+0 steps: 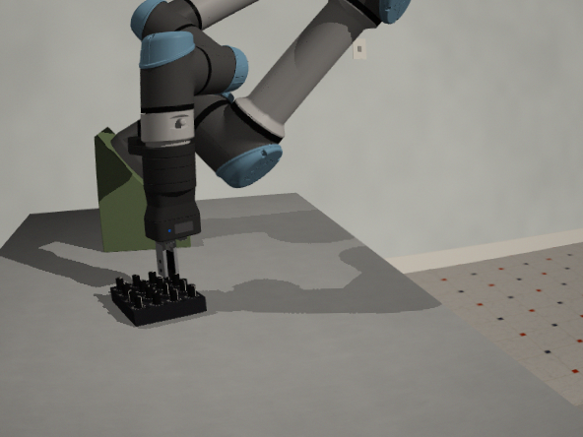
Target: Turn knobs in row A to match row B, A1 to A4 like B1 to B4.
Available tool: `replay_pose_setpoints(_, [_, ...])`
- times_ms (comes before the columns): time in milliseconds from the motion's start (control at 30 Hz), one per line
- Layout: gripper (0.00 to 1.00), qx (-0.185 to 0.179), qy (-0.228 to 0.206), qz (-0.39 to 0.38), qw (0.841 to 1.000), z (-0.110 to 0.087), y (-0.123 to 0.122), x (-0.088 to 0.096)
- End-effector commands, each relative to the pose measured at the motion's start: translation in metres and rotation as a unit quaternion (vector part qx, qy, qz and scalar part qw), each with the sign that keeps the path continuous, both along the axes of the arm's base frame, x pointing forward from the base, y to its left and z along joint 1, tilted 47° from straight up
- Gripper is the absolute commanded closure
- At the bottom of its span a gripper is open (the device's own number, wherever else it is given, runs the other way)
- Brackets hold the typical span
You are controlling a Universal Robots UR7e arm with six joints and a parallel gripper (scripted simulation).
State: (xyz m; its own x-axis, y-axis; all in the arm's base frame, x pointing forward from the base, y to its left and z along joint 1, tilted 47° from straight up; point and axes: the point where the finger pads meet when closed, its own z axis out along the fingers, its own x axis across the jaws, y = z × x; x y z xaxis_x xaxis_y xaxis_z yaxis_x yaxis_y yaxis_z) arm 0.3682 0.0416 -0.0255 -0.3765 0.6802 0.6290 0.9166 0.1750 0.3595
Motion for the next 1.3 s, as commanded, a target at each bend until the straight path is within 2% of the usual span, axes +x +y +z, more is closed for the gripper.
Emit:
replay_pose_setpoints(0, [0.70, -0.003, -0.019, 0.018, 1.000, 0.0001, -0.0004, 0.0003])
replay_pose_setpoints(600, [0.70, -0.022, -0.120, 0.115, 0.986, 0.0001, -0.0004, 0.0003])
replay_pose_setpoints(1033, [0.70, -0.040, -0.216, 0.208, 0.953, 0.0001, -0.0004, 0.0003])
replay_pose_setpoints(1100, [0.70, -0.040, -0.216, 0.208, 0.953, 0.0001, -0.0004, 0.0003])
replay_pose_setpoints(1267, [0.70, -0.047, -0.253, 0.244, 0.935, 0.0001, -0.0004, 0.0003])
